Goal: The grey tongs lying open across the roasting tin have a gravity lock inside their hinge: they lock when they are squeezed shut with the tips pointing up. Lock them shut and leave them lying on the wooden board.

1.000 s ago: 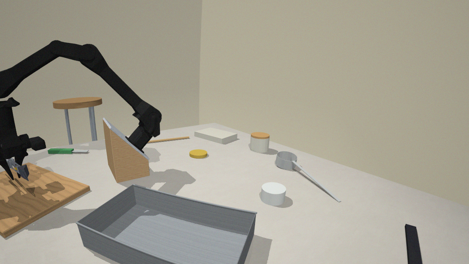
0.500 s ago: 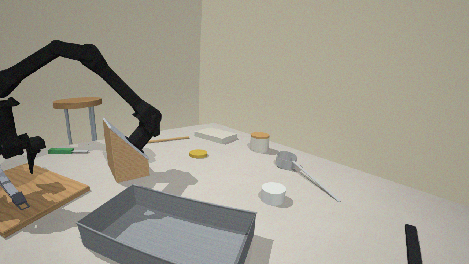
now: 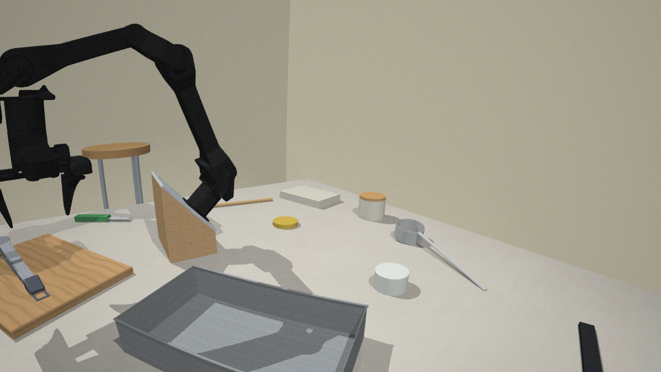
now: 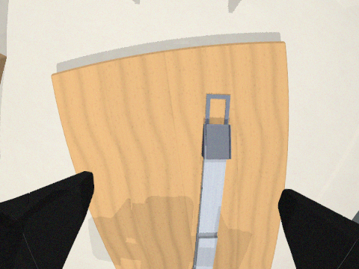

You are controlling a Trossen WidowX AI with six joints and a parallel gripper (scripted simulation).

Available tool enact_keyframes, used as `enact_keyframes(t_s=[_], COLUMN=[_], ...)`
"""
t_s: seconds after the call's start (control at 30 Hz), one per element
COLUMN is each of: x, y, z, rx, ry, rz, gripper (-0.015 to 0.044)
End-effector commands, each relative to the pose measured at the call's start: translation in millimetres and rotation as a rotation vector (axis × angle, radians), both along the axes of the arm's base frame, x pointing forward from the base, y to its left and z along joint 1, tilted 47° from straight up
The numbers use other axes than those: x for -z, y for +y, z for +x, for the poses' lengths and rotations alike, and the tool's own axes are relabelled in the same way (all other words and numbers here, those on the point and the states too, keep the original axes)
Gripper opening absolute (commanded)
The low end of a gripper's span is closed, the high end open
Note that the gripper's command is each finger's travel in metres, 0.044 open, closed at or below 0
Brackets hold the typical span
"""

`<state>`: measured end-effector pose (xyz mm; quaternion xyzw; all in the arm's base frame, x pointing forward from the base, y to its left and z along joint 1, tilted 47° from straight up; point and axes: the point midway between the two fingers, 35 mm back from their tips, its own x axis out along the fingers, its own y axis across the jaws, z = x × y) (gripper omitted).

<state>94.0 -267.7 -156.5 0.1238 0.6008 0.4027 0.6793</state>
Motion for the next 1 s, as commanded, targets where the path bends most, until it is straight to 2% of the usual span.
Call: enact_keyframes(t_s=[0.0, 0.23, 0.5, 0.97], x=[-30, -32, -63, -63], y=[10, 8, -25, -25], z=[24, 24, 23, 23], rx=[0.007, 0.007, -0.006, -0.006], ry=[0.004, 0.003, 0.000, 0.000], rz=[0.018, 0.017, 0.009, 0.009], gripper=[0.0440, 0.0440, 0.0440, 0.0440])
